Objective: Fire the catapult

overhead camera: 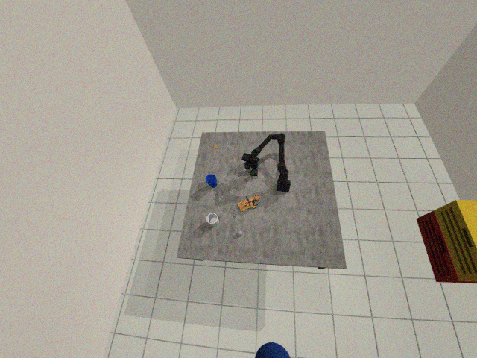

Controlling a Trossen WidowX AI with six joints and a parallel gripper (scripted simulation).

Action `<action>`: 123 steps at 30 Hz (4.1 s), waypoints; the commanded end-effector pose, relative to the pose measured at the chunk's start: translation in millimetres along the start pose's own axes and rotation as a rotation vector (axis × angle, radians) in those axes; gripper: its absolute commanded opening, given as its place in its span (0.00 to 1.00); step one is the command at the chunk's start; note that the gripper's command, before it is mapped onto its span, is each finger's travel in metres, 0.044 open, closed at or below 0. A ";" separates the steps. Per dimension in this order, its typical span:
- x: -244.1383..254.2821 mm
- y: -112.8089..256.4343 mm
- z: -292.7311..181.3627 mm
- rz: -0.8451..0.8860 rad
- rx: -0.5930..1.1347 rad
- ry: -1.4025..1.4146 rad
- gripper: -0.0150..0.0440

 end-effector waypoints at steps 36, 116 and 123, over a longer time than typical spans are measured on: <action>16.3 124.6 10.3 0.033 0.018 0.065 0.25; 297.9 65.0 -27.7 -0.075 0.324 0.507 0.25; 297.9 65.0 -27.7 -0.075 0.324 0.507 0.34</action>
Point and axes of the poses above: the point midway between the two fingers, 35 mm back from their tips, its own y axis back along the fingers, its own x axis across the jaws, z = x × y, the point moved 5 cm from there along y, back along the fingers, and after that the axes turned 3 degrees about -y, right-handed, at the moved point
